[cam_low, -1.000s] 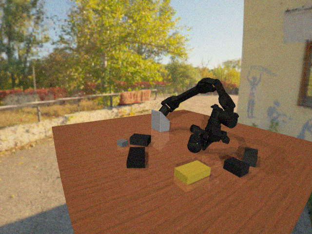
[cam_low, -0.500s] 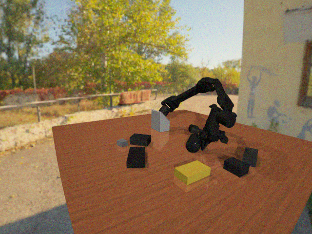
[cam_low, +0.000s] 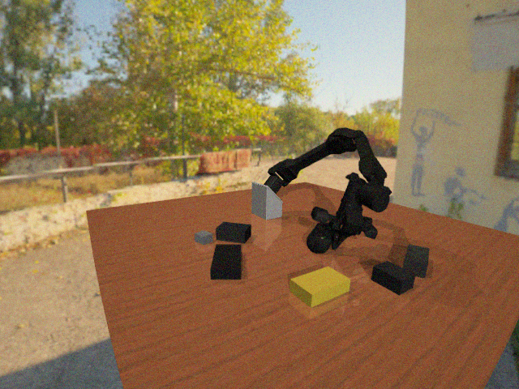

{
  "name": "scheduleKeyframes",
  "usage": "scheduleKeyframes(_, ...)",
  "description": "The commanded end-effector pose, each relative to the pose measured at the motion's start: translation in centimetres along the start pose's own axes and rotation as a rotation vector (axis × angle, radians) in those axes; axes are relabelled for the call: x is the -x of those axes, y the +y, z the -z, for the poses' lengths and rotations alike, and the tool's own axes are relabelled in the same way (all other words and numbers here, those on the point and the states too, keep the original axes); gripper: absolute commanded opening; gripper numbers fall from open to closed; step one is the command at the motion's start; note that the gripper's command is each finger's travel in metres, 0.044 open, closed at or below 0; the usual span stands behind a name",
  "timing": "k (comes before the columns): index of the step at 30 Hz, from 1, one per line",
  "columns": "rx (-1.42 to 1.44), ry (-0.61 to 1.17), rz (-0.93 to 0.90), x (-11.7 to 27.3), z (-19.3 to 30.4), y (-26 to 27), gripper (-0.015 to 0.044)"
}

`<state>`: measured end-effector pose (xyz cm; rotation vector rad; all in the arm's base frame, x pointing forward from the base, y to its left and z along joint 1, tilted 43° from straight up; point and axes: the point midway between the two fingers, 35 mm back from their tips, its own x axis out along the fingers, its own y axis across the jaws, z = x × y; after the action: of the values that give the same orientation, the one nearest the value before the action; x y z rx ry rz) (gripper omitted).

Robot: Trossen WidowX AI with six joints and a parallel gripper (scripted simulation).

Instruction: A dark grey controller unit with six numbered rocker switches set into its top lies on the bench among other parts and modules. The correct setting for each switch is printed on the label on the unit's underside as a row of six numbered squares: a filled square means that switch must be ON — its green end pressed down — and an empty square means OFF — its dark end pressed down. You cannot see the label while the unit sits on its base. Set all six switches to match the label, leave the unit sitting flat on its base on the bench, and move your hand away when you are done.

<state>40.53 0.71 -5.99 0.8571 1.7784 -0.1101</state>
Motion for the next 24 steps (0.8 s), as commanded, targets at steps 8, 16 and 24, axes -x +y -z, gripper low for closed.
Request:
scheduleKeyframes(8,-0.007,0.018,0.018,-0.78,0.35,-1.15,0.0)
scheduleKeyframes(16,-0.007,0.018,0.018,-0.87,0.37,-1.46,0.0)
scheduleKeyframes(24,-0.007,0.018,0.018,-0.95,0.39,-1.75,0.0)
